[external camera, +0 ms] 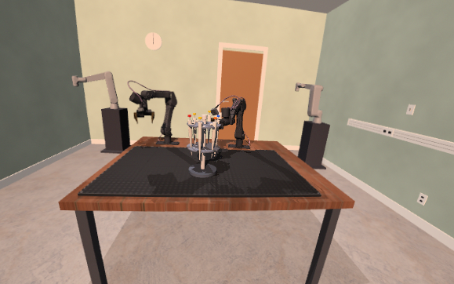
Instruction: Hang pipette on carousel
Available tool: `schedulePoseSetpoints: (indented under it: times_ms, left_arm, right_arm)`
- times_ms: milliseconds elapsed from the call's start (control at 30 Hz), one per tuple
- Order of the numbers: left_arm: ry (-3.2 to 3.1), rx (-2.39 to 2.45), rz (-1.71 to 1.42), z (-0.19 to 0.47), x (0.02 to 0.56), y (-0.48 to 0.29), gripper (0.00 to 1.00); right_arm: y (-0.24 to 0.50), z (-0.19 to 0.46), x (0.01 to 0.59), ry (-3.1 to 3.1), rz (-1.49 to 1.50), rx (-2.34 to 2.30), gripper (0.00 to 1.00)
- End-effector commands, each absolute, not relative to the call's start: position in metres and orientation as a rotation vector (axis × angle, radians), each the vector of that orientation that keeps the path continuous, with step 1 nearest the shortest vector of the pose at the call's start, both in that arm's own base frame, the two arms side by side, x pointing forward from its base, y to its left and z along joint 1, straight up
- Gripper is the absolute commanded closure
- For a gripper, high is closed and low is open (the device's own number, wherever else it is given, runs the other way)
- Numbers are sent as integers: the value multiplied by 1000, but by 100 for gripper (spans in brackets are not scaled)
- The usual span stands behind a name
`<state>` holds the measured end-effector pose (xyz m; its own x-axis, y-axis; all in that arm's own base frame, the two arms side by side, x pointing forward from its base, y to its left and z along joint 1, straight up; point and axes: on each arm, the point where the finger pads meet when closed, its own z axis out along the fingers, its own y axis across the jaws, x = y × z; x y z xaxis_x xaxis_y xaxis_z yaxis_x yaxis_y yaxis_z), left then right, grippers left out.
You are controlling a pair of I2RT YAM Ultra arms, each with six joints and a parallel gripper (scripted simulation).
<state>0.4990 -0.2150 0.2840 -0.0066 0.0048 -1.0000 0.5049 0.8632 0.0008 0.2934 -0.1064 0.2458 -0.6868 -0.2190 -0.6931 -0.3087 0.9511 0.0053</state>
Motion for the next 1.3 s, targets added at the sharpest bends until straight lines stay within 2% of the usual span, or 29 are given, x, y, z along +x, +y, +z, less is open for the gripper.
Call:
schedulePoseSetpoints:
  times_ms: [0,800,833,1133,1267]
  left_arm:
    - [1481,404,-420,308,496,-218,88]
    - [1524,408,-418,292,509,-216,88]
    - [1478,403,-418,314,504,-213,88]
    - [1526,409,-418,293,522,-215,88]
    - [1479,404,-417,313,521,-213,88]
  right_arm:
    - [-109,253,297,2324,147,-379,0]
    - [-109,253,297,2324,147,-379,0]
    - [-109,253,297,2324,147,-379,0]
    - [-109,253,297,2324,147,-379,0]
    - [-109,253,297,2324,147,-379,0]
